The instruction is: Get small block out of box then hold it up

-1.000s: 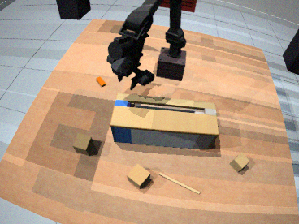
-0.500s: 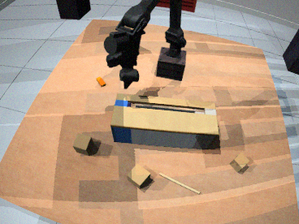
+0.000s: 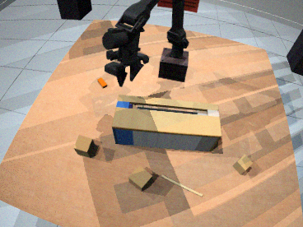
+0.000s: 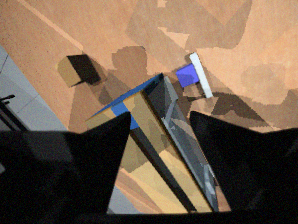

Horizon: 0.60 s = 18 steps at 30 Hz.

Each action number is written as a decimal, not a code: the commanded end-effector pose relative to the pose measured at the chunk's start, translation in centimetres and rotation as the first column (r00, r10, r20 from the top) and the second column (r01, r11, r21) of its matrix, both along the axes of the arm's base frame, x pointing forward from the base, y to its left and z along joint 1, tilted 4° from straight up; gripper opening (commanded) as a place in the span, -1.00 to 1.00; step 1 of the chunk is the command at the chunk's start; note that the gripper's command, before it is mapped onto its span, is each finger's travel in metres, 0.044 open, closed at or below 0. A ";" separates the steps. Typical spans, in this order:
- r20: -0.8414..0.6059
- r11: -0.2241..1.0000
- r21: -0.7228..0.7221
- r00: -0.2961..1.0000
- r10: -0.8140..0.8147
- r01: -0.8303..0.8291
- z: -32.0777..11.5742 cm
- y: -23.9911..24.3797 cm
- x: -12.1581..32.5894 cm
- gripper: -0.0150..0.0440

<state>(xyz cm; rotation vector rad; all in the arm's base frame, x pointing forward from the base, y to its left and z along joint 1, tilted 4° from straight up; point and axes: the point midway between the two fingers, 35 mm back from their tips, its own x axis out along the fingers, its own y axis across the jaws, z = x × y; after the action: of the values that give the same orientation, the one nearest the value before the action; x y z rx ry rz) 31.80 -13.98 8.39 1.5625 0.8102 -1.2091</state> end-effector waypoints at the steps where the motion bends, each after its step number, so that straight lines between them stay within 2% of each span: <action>1: -0.082 0.608 0.344 0.667 -0.740 0.716 -0.2 -0.2 -1.1 0.47; 5: -0.124 0.487 0.377 0.564 -0.816 0.788 -0.1 -0.2 -1.2 0.47; 18: -0.124 0.487 0.377 0.564 -0.816 0.788 -0.1 -0.2 -1.2 0.47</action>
<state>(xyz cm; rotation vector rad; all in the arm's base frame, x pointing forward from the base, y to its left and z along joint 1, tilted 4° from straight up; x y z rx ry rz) 31.02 -14.33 8.56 2.3306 0.3151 -1.6126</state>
